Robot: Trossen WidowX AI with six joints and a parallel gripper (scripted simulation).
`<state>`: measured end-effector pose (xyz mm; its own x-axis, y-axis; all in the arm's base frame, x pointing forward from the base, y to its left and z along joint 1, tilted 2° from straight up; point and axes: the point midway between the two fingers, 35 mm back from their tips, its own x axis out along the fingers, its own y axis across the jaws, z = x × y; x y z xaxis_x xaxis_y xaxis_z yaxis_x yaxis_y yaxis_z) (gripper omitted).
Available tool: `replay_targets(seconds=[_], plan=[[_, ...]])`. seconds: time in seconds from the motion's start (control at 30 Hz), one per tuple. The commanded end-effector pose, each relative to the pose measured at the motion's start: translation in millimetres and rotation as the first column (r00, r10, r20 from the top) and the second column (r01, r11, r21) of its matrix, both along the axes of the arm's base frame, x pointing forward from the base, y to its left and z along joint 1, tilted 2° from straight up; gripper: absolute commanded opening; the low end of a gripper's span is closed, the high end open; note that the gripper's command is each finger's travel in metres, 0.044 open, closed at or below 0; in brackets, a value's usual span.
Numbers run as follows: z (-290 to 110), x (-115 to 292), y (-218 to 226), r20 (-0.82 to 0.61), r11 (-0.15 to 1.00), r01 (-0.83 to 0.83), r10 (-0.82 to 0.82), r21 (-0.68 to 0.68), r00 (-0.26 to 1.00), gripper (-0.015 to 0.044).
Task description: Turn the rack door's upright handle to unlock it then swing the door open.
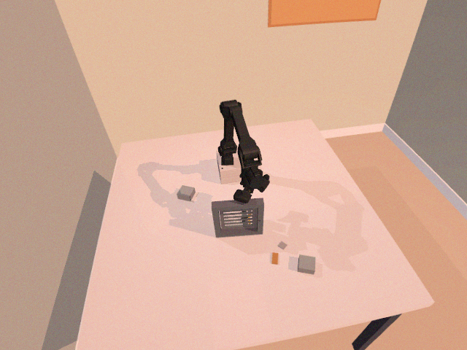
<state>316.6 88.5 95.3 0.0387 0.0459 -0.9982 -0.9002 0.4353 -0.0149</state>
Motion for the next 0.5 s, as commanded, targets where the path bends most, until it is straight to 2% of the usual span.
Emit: replay_targets(seconds=[0.0, 0.23, 0.47], plan=[[-0.8, 0.8, -2.0, -0.009, 0.970, 0.241, -0.241, 0.002, 0.970, 0.0297], [-0.8, 0.8, -2.0, -0.027, 0.831, 0.556, -0.556, 0.009, 0.831, 0.0297], [-0.8, 0.8, -2.0, -0.047, 0.593, 0.805, -0.804, 0.009, 0.592, 0.0297]])
